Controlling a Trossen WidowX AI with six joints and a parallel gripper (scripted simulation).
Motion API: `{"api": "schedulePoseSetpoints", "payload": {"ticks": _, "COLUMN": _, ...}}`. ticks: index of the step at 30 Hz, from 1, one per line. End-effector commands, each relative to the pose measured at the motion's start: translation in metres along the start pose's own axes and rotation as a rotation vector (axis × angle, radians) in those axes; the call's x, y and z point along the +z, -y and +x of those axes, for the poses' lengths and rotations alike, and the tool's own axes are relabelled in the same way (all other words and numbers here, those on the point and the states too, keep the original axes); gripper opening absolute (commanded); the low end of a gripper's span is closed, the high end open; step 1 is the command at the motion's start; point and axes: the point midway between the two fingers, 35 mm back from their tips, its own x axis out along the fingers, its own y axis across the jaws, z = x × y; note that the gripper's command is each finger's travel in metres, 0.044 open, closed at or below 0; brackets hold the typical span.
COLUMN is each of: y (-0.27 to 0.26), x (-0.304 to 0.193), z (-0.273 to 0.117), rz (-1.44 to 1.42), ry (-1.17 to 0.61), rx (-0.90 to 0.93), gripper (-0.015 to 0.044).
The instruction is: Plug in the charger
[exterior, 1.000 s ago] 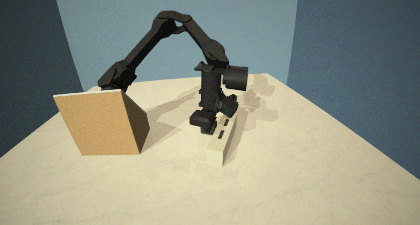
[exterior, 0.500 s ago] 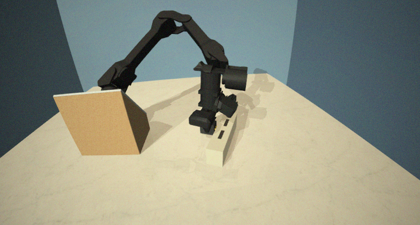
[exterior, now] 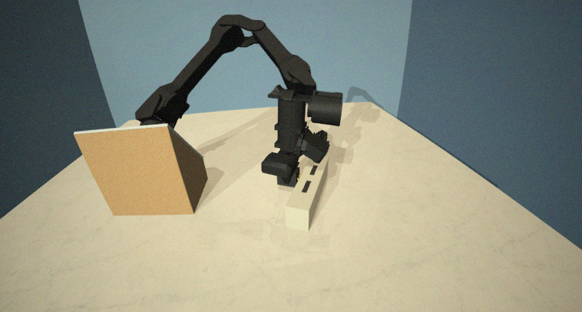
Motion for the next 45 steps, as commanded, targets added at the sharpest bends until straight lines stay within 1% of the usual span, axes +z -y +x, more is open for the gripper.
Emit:
{"api": "schedulePoseSetpoints", "payload": {"ticks": 1, "y": 0.0000, "x": -0.0033, "z": 0.0004, "rz": 0.003, "ry": -0.001, "rx": 0.003, "gripper": 0.0000}}
{"api": "schedulePoseSetpoints", "payload": {"ticks": 13, "y": 0.0009, "x": -0.0109, "z": 0.0017, "rz": 0.003, "ry": -0.002, "rx": 0.003, "gripper": 0.0000}}
{"api": "schedulePoseSetpoints", "payload": {"ticks": 45, "y": -0.0002, "x": -0.0064, "z": 0.0006, "rz": 0.003, "ry": -0.002, "rx": 0.003, "gripper": 0.0000}}
